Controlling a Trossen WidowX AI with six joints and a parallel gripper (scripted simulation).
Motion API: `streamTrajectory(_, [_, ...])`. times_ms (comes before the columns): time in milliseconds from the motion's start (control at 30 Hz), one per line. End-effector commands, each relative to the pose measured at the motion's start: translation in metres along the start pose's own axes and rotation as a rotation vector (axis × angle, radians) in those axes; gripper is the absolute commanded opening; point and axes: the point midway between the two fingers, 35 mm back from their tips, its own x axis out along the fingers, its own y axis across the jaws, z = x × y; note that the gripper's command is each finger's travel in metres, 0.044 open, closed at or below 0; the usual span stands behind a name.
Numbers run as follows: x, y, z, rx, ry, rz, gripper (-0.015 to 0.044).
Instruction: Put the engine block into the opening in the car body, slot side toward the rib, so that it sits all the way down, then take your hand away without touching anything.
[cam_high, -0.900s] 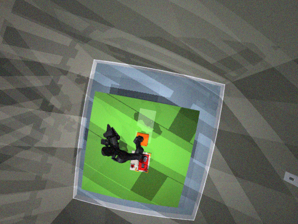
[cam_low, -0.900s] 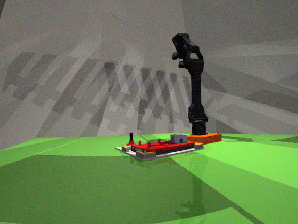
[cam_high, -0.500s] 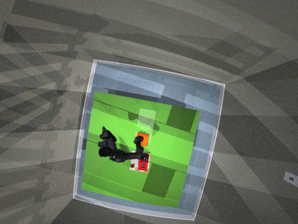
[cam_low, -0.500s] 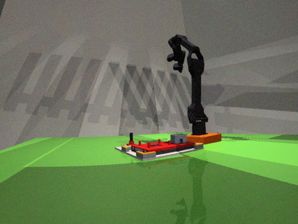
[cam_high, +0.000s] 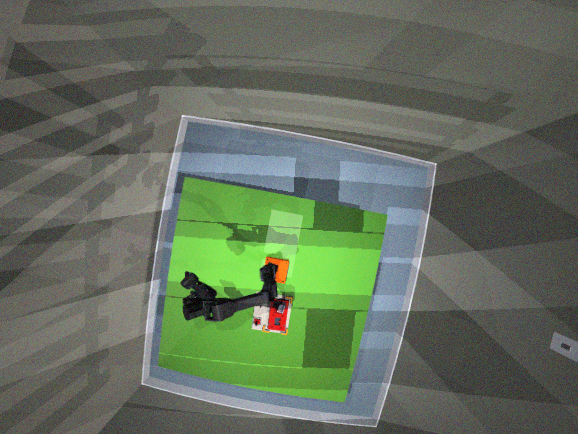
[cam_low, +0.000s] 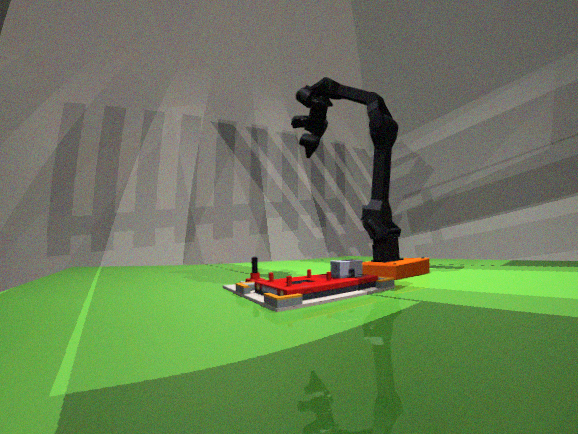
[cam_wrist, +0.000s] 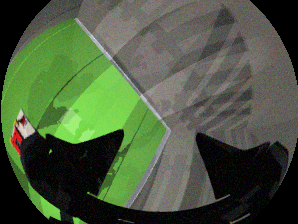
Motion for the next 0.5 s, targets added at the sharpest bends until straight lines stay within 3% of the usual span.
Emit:
streamTrajectory(0, [0.004,0.048,0.029,-0.008,-0.074,0.129,0.0440])
streamTrajectory(467, [-0.041,0.234,0.073,-0.103,-0.186,0.561,0.0440])
